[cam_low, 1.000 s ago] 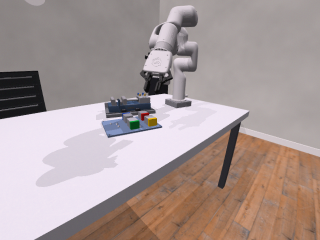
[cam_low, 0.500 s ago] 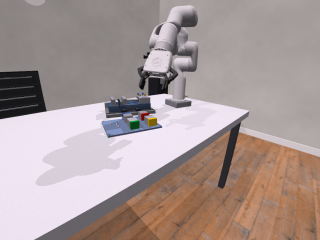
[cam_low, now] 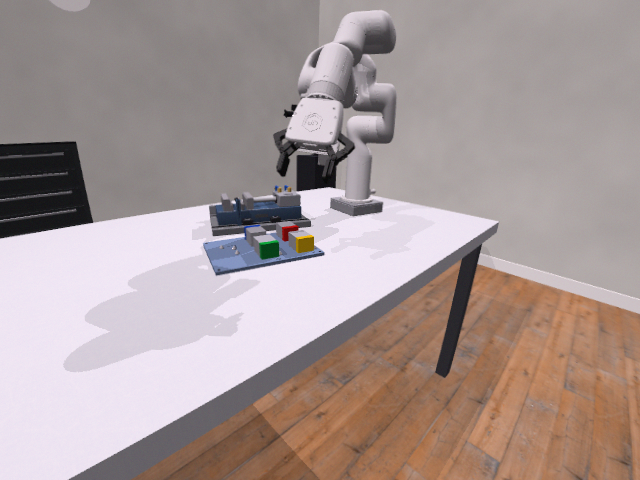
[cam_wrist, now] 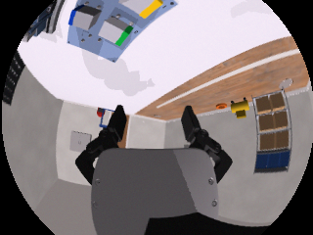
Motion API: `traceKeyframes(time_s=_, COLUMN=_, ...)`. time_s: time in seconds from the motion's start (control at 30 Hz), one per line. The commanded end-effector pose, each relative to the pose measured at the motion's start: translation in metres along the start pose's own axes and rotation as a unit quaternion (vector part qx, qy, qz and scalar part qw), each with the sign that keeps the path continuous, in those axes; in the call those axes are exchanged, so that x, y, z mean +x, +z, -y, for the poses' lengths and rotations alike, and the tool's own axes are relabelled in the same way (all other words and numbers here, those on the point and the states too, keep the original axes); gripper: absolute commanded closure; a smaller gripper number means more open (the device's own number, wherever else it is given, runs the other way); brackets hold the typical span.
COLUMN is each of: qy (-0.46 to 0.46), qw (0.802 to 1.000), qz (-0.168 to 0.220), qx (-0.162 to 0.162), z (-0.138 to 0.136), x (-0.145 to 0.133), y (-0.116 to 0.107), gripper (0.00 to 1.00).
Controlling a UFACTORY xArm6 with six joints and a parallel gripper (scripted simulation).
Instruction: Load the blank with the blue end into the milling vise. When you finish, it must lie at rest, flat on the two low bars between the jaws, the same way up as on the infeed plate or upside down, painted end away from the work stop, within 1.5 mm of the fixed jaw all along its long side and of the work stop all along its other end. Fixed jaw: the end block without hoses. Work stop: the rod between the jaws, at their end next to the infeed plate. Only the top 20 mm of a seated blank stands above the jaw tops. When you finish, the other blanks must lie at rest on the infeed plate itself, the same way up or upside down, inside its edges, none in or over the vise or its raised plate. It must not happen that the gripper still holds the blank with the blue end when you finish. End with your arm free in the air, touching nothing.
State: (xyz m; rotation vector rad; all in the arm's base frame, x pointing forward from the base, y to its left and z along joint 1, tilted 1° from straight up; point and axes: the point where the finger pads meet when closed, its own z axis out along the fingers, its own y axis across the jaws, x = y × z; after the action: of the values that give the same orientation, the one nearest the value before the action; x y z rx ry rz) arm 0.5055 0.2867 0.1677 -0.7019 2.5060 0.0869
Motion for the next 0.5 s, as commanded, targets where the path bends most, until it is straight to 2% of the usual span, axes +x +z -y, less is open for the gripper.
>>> traceKeyframes(time_s=0.0, qy=-0.048, qw=0.998, qz=-0.028, qx=-0.024, z=0.013, x=0.000, y=-0.016, gripper=0.00)
traceKeyframes(time_s=0.1, qy=-0.076, qw=0.995, qz=-0.045, qx=-0.034, z=0.020, x=0.002, y=-0.025, gripper=0.00)
traceKeyframes(time_s=0.33, qy=-0.076, qw=0.995, qz=-0.045, qx=-0.034, z=0.020, x=0.002, y=-0.025, gripper=0.00)
traceKeyframes(time_s=0.37, qy=-0.079, qw=0.996, qz=-0.041, qx=-0.021, z=0.019, x=0.001, y=-0.027, gripper=0.00)
traceKeyframes(time_s=0.47, qy=-0.106, qw=0.992, qz=-0.057, qx=-0.032, z=0.027, x=0.003, y=-0.035, gripper=0.00)
